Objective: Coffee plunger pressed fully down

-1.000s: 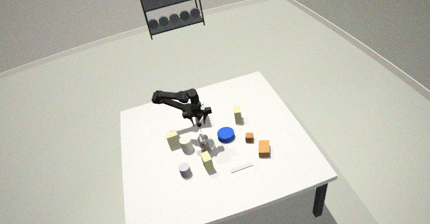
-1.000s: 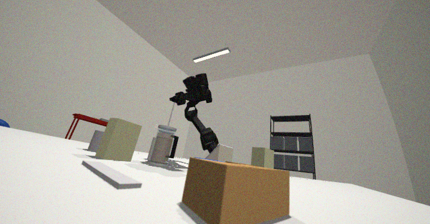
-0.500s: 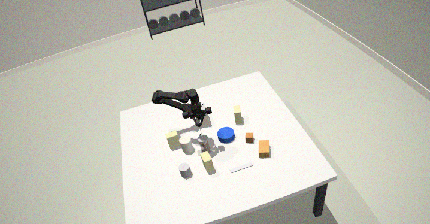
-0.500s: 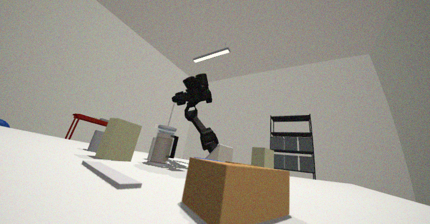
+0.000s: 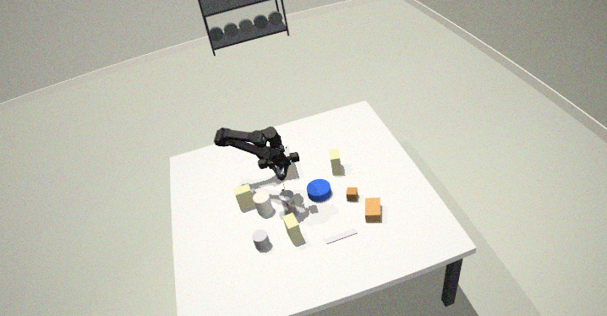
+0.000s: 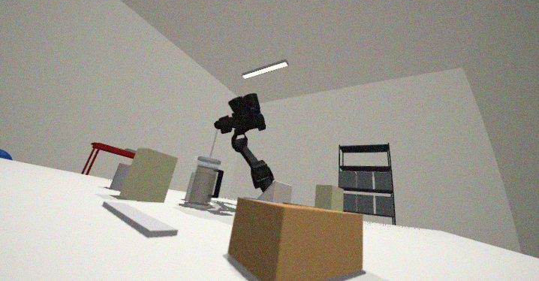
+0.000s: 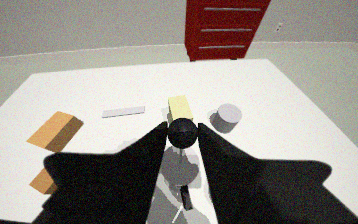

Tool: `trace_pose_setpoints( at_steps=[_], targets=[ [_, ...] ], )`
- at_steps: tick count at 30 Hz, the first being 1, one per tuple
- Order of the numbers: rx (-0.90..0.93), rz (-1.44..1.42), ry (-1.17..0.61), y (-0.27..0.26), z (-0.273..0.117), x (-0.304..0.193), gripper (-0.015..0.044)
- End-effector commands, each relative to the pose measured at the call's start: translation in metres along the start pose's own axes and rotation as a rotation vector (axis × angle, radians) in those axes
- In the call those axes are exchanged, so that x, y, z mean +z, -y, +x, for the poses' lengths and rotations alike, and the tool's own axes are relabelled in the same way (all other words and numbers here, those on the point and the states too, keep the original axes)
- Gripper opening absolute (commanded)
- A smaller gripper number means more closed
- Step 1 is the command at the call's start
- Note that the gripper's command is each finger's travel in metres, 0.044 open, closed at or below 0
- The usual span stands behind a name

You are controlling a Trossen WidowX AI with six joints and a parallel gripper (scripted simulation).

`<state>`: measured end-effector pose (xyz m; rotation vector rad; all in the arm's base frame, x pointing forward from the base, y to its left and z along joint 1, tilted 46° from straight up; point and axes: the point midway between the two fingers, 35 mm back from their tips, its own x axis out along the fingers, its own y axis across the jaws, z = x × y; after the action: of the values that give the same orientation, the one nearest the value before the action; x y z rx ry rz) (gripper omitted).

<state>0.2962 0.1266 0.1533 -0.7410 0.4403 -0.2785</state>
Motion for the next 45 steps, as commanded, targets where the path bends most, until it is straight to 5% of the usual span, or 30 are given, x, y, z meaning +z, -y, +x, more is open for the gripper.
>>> trace_pose_setpoints(
  at_steps=[1, 45],
  targets=[
    [0.005, -0.014, -0.021, -0.002, 0.008, -0.015, 0.0117],
    [0.001, -0.017, -0.012, -0.002, 0.052, -0.071, 0.0117]
  ],
)
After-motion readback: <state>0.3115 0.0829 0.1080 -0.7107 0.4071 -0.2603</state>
